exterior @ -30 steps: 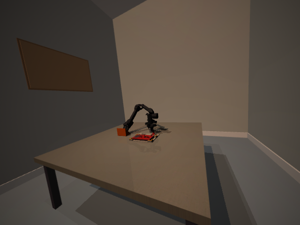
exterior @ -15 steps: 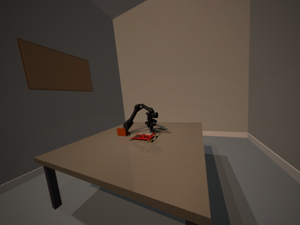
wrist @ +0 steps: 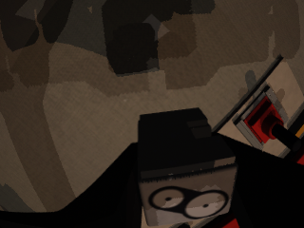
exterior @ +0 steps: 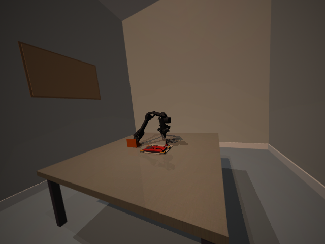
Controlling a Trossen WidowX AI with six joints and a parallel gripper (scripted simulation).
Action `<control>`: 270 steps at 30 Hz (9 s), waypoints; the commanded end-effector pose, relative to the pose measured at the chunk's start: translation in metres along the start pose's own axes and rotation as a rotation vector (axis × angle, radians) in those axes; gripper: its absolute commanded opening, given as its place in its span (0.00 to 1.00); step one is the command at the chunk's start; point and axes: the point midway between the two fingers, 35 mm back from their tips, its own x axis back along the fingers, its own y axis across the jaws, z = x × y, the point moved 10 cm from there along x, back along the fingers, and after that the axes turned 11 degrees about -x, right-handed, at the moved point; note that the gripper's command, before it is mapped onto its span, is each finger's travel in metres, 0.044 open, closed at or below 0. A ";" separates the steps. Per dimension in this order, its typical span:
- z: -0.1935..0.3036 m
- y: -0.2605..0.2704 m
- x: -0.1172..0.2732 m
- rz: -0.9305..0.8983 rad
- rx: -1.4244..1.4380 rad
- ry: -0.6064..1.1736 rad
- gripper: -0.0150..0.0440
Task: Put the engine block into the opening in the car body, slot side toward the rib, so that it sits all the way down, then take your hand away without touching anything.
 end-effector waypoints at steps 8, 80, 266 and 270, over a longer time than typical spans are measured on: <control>-0.002 0.001 0.036 0.021 -0.023 -0.012 0.25; -0.005 0.001 0.055 0.005 -1.915 0.023 0.25; -0.010 -0.001 -0.027 0.038 -3.071 0.043 1.00; -0.010 -0.001 -0.033 0.037 -3.070 0.043 1.00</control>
